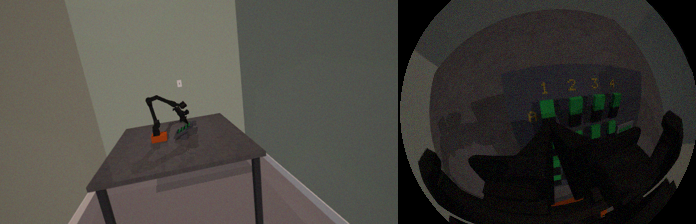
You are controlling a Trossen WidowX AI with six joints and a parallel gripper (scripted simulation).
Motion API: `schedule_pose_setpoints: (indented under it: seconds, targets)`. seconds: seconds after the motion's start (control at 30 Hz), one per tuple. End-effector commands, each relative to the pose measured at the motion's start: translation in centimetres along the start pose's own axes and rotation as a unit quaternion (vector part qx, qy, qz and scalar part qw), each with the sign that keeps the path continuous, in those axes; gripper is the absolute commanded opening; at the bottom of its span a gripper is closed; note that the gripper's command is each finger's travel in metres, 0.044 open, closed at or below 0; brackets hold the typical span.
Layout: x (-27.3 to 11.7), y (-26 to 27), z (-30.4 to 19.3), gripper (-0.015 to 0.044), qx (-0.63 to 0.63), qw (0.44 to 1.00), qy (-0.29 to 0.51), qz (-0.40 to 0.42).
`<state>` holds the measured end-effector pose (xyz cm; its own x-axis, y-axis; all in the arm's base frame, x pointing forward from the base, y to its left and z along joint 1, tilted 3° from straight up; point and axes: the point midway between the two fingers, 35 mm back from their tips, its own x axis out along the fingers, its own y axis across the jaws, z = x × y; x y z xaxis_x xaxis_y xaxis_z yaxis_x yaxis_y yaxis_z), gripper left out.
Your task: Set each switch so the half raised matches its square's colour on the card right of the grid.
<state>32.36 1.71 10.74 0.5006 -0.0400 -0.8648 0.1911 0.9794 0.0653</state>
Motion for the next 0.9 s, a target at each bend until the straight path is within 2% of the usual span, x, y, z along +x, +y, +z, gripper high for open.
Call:
schedule_pose_setpoints:
  seconds: [0.0, 0.77, 0.87]
  targets:
    - [0.2, -0.1, -0.2, 0.0000, -0.002, 1.000, 0.003, -0.001]
    - [0.5, -0.1, -0.2, 0.0000, -0.002, 1.000, 0.003, -0.001]
    - [-2.0, 0.1, 0.2, 0.0000, 0.000, 1.000, 0.006, 0.000]
